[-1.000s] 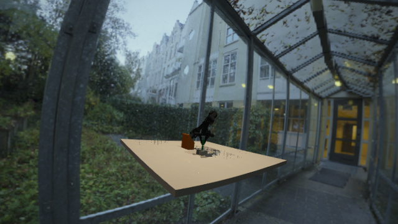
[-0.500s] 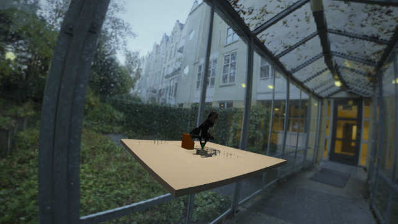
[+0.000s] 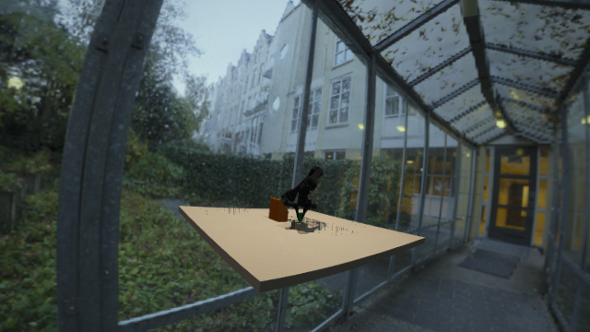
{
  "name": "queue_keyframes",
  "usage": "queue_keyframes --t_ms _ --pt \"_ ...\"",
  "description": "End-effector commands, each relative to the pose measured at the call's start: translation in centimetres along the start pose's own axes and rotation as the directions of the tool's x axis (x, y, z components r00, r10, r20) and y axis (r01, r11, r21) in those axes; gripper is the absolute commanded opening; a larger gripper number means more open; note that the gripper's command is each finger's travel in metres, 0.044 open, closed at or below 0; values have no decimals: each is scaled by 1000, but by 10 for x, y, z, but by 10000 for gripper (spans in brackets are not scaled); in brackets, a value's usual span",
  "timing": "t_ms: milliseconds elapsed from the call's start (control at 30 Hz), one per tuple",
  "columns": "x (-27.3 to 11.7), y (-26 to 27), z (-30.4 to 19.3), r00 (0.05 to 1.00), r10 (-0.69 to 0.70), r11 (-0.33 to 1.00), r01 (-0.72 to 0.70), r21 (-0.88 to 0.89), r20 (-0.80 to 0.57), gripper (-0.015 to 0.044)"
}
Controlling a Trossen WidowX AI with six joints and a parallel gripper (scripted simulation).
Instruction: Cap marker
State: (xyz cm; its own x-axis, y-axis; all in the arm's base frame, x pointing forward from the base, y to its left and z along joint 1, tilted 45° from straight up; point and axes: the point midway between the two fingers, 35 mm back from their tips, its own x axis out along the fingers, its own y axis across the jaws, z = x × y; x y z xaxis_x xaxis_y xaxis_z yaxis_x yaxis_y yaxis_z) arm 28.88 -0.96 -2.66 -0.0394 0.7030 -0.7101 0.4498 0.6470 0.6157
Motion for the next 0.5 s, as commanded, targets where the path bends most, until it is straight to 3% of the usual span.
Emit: queue_keyframes --t_ms 0,467 --pt "0 0 0 1000 0 1000 0 0 0 79" --pt "0 0 0 1000 0 1000 0 0 0 440"
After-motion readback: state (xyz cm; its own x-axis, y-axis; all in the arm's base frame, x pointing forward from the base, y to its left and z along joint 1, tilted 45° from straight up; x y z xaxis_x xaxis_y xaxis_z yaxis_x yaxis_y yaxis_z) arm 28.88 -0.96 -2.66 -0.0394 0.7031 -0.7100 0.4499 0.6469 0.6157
